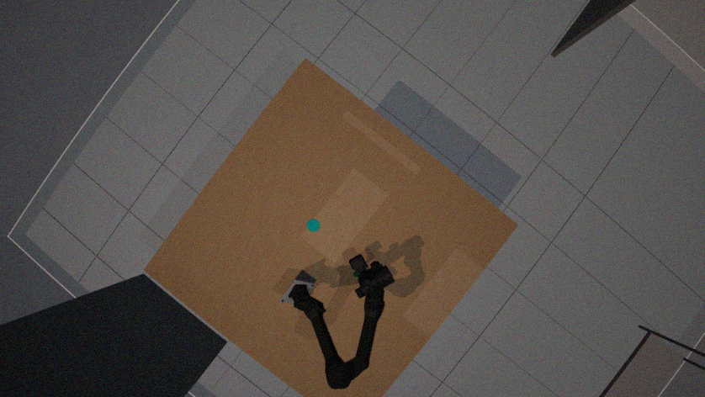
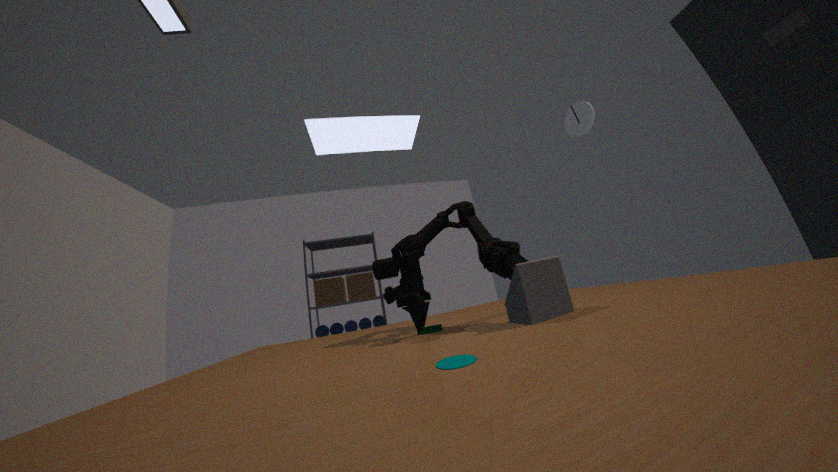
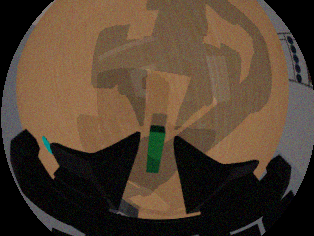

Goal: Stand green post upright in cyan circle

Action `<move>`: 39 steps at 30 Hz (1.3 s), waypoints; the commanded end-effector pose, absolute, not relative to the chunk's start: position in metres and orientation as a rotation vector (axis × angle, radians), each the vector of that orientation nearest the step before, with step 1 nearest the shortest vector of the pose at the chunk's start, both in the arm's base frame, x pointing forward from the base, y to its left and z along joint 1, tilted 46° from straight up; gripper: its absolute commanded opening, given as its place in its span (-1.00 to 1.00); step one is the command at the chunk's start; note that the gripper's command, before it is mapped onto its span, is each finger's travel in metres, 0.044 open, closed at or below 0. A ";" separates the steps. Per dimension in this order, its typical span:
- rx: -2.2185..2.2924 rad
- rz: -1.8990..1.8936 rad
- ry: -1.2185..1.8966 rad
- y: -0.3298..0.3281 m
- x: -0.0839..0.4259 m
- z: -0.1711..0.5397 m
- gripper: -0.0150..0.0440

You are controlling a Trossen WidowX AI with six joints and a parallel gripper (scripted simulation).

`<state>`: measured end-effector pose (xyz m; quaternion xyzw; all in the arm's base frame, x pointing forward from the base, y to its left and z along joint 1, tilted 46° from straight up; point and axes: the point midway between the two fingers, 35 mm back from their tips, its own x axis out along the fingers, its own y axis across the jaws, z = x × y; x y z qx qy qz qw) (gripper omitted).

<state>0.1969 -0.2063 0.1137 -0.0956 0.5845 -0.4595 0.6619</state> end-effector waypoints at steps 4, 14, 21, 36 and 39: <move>-0.220 -1.032 1.329 -0.207 0.195 0.110 -0.42; -0.213 -1.026 1.331 -0.197 0.200 0.118 -0.42; -0.205 -1.021 1.334 -0.181 0.205 0.131 -0.42; -0.203 -1.019 1.337 -0.147 0.211 0.163 -0.42; -0.205 -1.020 1.337 -0.141 0.210 0.170 -0.42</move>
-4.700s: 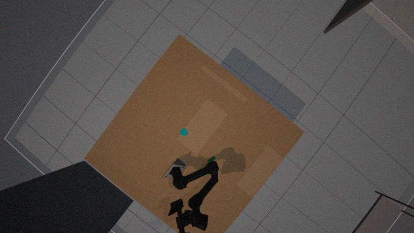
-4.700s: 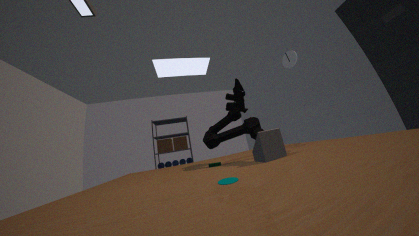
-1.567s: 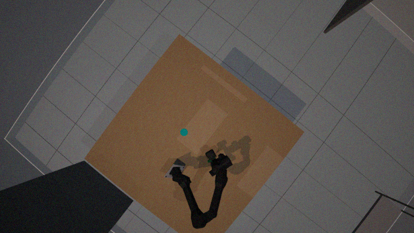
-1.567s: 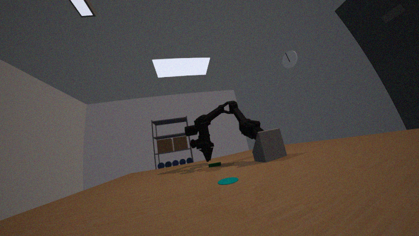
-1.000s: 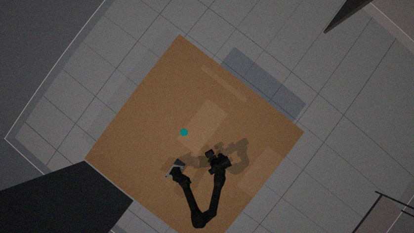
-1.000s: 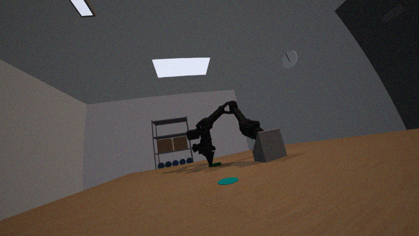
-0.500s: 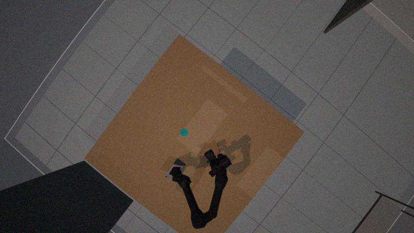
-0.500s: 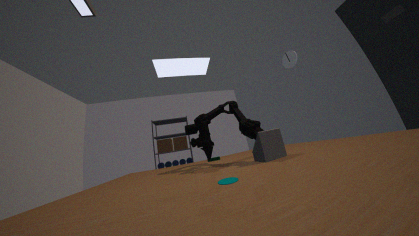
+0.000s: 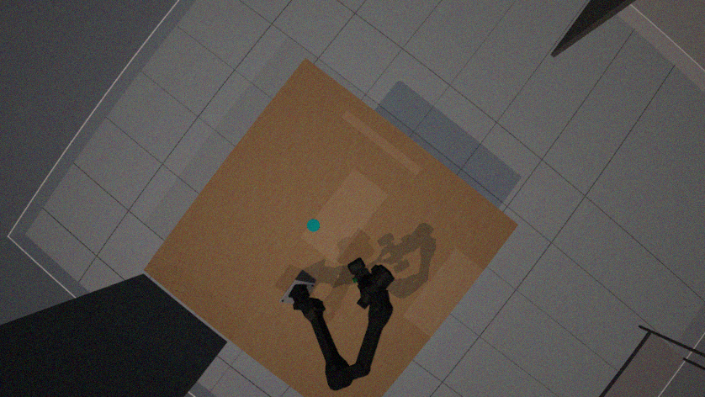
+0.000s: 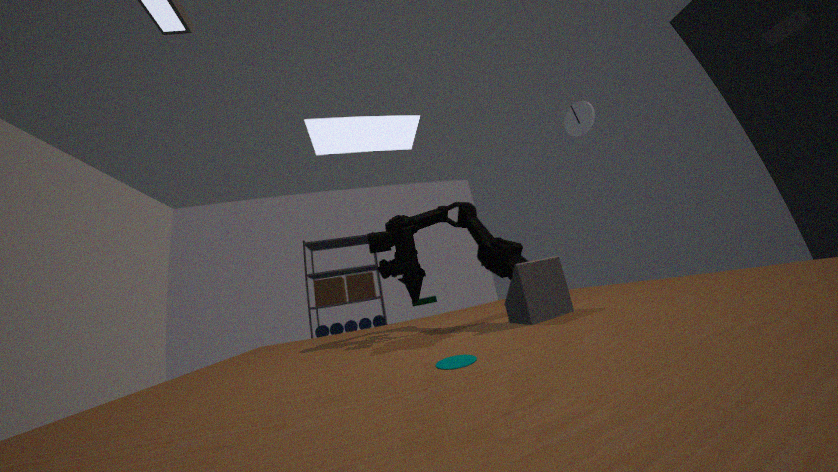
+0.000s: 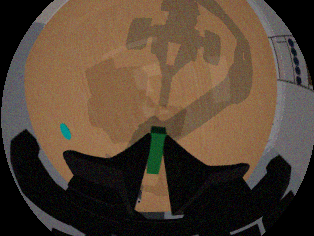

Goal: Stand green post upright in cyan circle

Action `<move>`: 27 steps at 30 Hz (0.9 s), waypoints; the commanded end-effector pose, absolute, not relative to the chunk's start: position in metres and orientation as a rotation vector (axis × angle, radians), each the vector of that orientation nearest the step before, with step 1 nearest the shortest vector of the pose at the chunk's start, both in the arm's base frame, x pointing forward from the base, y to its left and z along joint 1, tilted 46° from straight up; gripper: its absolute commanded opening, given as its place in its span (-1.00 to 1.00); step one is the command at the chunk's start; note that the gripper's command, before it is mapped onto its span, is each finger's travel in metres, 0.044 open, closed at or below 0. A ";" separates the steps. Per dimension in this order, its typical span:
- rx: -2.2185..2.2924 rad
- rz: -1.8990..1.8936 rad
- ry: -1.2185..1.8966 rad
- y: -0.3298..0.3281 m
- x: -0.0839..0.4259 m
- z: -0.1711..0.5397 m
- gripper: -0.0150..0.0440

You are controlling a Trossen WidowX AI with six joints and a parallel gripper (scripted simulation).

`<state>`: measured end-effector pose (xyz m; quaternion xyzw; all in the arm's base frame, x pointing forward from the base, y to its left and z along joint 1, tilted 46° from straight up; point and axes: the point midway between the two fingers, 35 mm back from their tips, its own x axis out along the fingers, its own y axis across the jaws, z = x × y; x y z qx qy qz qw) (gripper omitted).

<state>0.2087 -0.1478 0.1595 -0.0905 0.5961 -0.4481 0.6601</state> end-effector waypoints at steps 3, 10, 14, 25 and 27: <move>-0.208 -1.022 1.336 -0.134 0.210 0.177 -0.42; -0.215 -1.027 1.334 -0.123 0.208 0.190 -0.42; -0.223 -1.018 1.339 -0.121 0.210 0.189 -0.42; -0.331 -0.908 1.412 -0.102 0.230 0.170 -0.42; -0.353 -0.887 1.425 -0.098 0.233 0.166 -0.42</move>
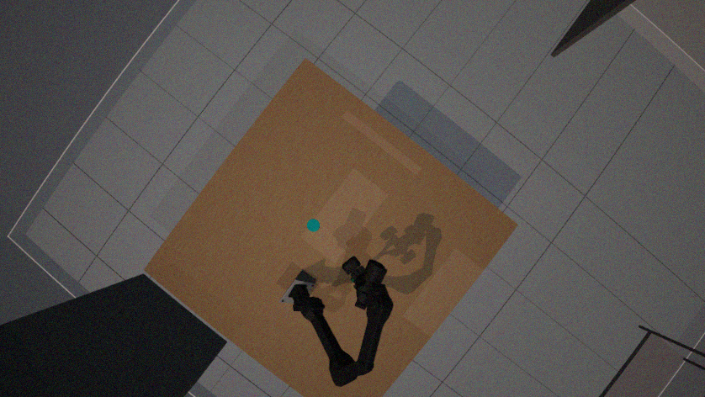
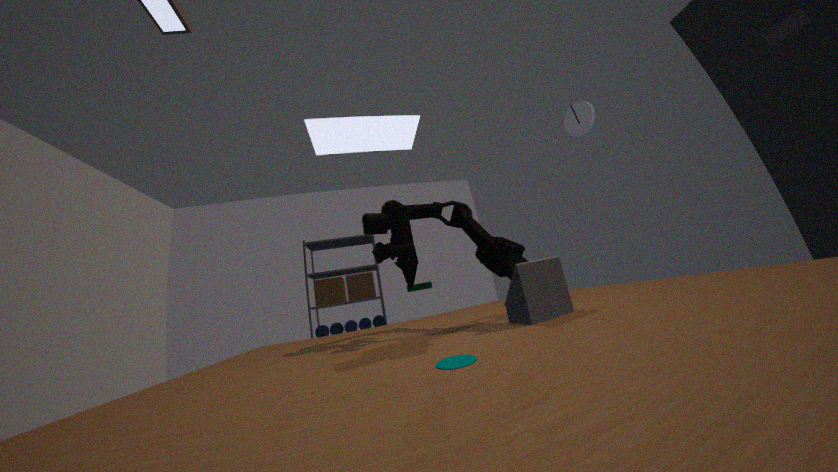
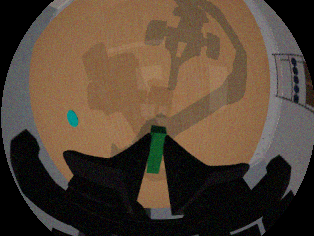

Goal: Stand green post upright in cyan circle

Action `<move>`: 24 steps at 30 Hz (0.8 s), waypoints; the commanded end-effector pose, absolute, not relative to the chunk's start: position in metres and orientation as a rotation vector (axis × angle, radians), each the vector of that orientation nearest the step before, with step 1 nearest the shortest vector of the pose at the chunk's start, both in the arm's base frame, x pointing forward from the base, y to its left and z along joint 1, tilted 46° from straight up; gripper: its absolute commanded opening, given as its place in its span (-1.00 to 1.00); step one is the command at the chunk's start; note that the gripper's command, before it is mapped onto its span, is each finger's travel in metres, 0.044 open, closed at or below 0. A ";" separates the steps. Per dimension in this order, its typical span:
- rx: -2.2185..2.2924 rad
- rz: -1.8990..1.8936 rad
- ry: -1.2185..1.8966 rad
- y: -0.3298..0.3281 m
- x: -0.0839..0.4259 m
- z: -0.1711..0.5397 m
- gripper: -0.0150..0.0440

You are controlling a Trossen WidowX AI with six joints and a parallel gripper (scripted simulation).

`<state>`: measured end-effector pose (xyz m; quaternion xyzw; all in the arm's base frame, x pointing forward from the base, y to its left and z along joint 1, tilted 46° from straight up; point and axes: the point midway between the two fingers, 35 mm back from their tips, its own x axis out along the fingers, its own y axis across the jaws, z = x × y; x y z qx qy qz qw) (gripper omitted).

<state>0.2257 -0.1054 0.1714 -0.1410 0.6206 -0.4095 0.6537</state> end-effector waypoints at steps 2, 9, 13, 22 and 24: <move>-0.374 -0.865 1.438 -0.094 0.237 0.163 -0.42; -0.451 -0.791 1.482 -0.078 0.248 0.149 -0.42; -0.484 -0.760 1.499 -0.072 0.252 0.143 -0.42; -0.559 -0.670 1.547 -0.056 0.262 0.131 -0.42; -0.578 -0.647 1.558 -0.052 0.264 0.127 -0.42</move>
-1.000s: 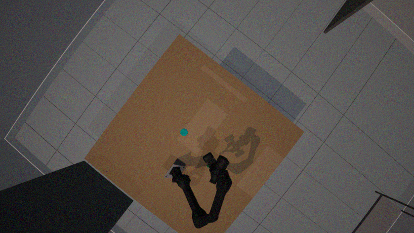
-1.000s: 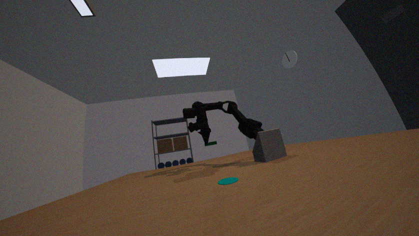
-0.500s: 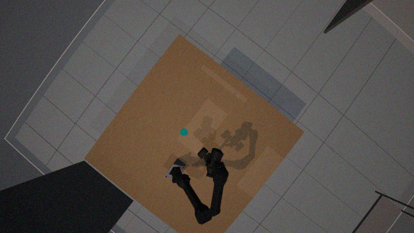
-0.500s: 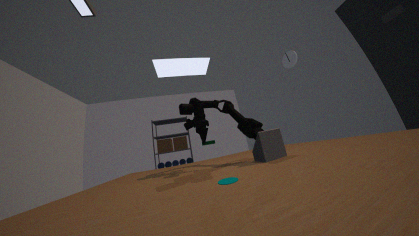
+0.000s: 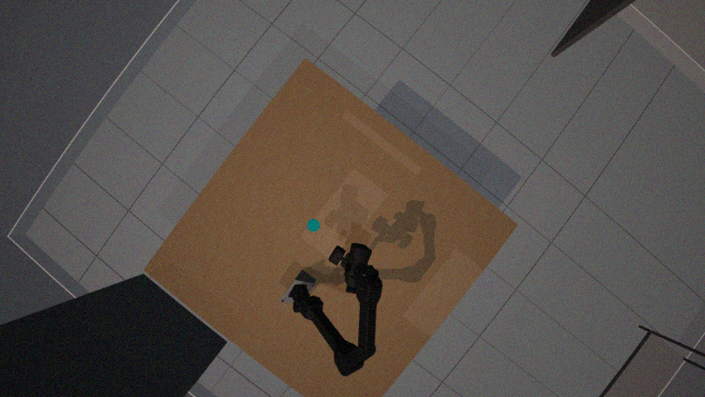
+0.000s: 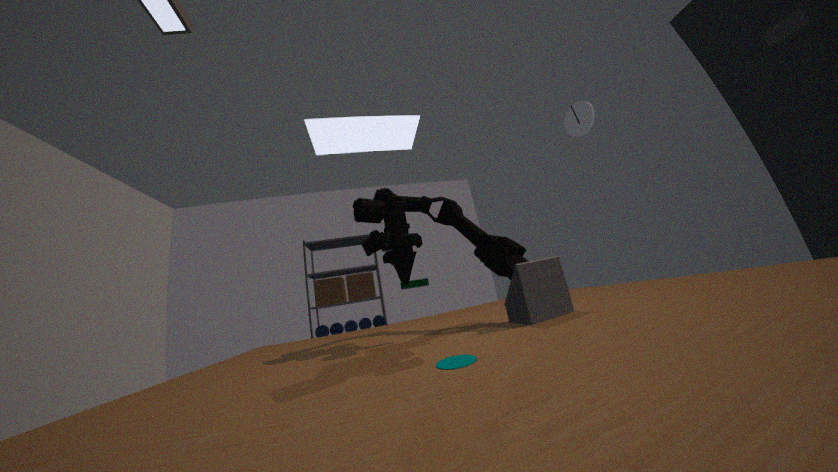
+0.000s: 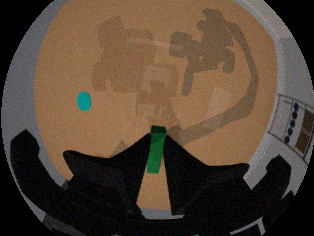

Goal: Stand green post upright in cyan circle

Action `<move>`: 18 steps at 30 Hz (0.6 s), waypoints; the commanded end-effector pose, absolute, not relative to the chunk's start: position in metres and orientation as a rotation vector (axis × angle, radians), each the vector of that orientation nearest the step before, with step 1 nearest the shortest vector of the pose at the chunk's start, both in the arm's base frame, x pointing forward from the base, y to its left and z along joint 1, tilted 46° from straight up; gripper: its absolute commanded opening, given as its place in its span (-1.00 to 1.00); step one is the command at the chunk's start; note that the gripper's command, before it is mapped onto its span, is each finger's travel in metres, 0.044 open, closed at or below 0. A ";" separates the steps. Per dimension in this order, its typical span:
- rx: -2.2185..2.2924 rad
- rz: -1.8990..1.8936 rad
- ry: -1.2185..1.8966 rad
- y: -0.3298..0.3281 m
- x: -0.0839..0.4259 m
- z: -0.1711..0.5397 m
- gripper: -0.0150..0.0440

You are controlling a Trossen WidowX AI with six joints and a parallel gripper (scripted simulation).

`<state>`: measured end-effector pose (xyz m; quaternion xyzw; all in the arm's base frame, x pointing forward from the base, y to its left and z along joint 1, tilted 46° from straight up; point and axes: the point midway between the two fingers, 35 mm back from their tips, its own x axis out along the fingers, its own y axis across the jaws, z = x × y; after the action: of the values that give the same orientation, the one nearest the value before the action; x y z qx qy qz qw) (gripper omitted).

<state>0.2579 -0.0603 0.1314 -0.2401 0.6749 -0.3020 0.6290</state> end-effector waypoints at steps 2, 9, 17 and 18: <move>-0.598 -0.624 1.570 -0.048 0.267 0.124 -0.42; -0.667 -0.542 1.609 -0.033 0.274 0.111 -0.42; -0.747 -0.447 1.650 -0.016 0.280 0.097 -0.42; -0.757 -0.435 1.655 -0.013 0.281 0.095 -0.42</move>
<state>0.2760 -0.0227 0.1000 -0.3132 0.7087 -0.2078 0.5970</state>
